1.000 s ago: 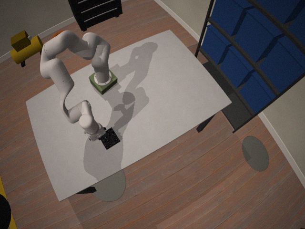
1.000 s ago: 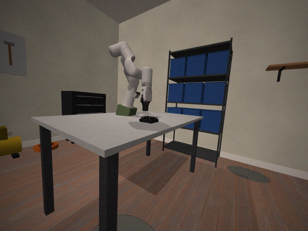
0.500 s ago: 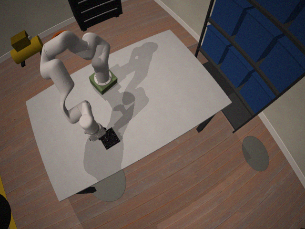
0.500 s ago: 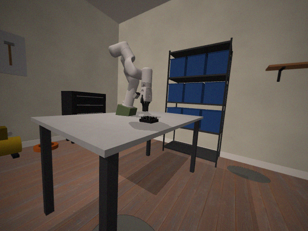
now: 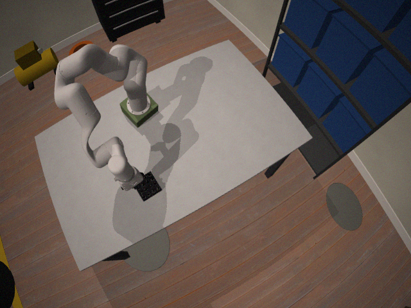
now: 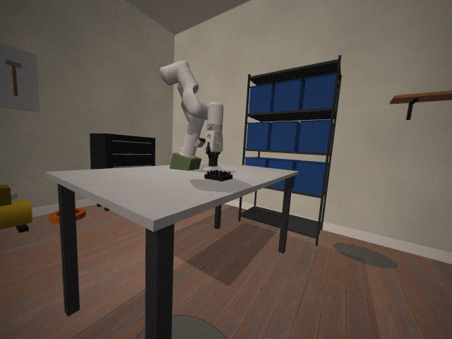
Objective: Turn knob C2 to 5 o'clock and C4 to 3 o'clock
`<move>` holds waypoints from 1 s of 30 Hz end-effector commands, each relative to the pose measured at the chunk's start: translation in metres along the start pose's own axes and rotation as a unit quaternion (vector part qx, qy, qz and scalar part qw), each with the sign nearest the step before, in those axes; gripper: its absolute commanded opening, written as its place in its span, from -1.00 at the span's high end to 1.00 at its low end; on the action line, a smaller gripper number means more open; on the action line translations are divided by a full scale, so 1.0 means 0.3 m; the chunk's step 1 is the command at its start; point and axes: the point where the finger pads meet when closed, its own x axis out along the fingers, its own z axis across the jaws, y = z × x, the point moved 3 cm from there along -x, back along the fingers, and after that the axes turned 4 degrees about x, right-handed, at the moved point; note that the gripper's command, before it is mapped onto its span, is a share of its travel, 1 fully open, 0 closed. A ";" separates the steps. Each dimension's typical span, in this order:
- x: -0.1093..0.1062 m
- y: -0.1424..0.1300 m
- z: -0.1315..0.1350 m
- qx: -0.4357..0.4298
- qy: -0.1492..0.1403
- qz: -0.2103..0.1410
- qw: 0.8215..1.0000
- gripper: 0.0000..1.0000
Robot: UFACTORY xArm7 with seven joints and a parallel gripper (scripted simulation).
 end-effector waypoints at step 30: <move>0.084 -0.003 -0.003 0.000 0.001 -0.001 1.000 0.61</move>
